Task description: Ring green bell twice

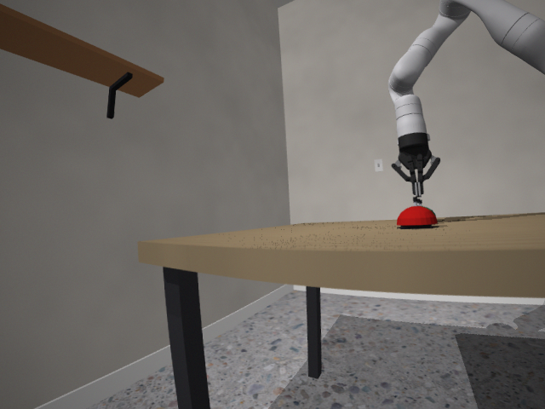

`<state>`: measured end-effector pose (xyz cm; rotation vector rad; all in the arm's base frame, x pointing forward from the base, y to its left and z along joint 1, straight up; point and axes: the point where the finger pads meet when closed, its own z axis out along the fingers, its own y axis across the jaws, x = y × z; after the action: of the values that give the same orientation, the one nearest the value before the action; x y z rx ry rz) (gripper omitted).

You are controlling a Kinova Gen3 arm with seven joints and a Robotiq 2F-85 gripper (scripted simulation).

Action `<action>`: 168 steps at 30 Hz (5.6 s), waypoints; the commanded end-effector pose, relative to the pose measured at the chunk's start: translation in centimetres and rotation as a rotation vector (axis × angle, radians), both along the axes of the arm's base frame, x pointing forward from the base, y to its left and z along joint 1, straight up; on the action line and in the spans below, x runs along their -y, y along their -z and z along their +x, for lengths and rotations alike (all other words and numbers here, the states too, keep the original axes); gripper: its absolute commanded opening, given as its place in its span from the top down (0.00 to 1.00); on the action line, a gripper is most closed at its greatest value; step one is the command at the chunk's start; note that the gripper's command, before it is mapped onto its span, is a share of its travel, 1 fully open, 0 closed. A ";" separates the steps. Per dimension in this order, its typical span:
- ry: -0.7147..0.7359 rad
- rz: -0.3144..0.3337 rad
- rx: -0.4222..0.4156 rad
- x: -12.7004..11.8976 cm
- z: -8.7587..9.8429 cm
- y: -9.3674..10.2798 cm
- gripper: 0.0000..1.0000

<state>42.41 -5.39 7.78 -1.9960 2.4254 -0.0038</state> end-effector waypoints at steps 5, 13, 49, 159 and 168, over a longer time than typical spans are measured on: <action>0.001 -0.001 0.005 0.1 0.2 -0.4 1.00; 0.001 -0.001 0.005 0.1 0.2 -0.4 1.00; 0.001 -0.001 0.005 0.1 0.2 -0.4 1.00; 0.001 -0.001 0.005 0.1 0.2 1.0 1.00; 0.001 -0.001 0.005 0.1 0.2 1.0 1.00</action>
<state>42.64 -5.54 6.89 -1.9918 2.4243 -0.0123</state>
